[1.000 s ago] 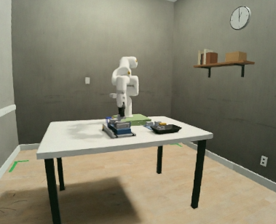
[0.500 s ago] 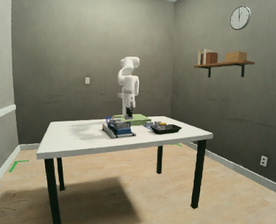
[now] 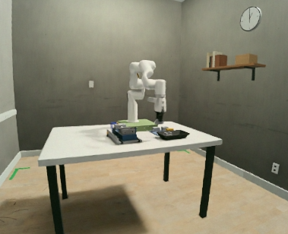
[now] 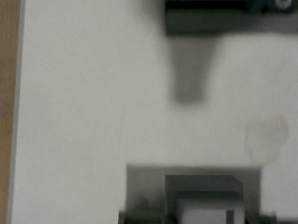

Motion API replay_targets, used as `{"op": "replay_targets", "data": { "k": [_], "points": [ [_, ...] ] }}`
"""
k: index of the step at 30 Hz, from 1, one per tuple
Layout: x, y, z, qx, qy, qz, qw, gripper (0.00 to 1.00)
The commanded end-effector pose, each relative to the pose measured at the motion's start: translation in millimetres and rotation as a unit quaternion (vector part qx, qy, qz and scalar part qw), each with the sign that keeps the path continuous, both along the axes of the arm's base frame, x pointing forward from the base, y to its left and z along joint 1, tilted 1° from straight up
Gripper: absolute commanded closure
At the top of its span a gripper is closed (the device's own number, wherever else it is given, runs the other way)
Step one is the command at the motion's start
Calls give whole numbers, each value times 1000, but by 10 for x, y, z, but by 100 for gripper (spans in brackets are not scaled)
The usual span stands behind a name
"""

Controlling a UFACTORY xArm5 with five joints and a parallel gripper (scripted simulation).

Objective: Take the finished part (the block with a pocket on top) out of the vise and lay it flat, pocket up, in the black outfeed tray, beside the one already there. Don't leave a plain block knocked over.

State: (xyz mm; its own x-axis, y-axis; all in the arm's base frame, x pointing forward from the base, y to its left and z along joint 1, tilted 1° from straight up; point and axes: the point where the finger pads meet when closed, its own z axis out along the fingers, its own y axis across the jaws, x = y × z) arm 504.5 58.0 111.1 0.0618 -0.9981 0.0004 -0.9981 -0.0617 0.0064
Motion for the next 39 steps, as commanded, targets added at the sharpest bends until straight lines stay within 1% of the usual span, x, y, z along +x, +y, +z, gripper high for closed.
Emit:
{"op": "replay_targets", "data": {
  "k": [1, 9, 10, 39],
  "points": [
    [-4, 701, 5, -1, 0, -6, 1000, 100],
    [-214, 1797, -11, -1, 0, -8, 1000, 100],
    [-227, 1843, -12, -2, 0, -9, 1000, 100],
    [-238, 1874, -13, -2, 0, -9, 1000, 100]
  ]
}}
